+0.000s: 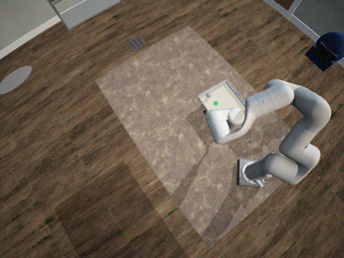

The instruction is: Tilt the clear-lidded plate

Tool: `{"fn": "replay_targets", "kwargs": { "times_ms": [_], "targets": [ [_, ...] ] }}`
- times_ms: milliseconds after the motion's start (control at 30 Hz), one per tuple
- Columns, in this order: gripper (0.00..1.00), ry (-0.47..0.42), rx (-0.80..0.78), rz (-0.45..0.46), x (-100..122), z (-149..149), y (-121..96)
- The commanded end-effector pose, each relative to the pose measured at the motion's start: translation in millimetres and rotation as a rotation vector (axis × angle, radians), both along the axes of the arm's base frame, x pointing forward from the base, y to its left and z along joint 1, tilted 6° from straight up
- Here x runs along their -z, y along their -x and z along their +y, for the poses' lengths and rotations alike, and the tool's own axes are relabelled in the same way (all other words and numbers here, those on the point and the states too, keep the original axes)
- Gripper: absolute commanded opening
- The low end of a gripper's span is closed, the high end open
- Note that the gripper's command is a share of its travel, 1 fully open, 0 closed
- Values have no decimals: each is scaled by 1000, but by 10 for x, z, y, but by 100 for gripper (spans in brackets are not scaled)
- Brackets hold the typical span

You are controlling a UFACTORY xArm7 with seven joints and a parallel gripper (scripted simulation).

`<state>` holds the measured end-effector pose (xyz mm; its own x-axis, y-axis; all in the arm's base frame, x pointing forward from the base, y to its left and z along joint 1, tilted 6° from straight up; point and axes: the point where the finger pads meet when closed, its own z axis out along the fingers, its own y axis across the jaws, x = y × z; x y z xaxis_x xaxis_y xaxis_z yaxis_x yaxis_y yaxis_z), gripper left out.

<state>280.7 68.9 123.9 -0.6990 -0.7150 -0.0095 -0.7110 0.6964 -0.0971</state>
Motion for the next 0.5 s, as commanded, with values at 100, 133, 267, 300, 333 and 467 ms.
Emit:
{"fn": "replay_targets", "kwargs": {
  "times_ms": [100,133,267,300,333,467],
  "targets": [
    [0,-1,1,0,-18,-19,11],
    [0,-1,1,0,-19,-20,12],
    [0,-1,1,0,-23,-22,12],
    [0,-1,1,0,-23,-22,12],
    [0,-1,1,0,-23,-22,12],
    [0,-1,1,0,-23,-22,12]
  ]
}}
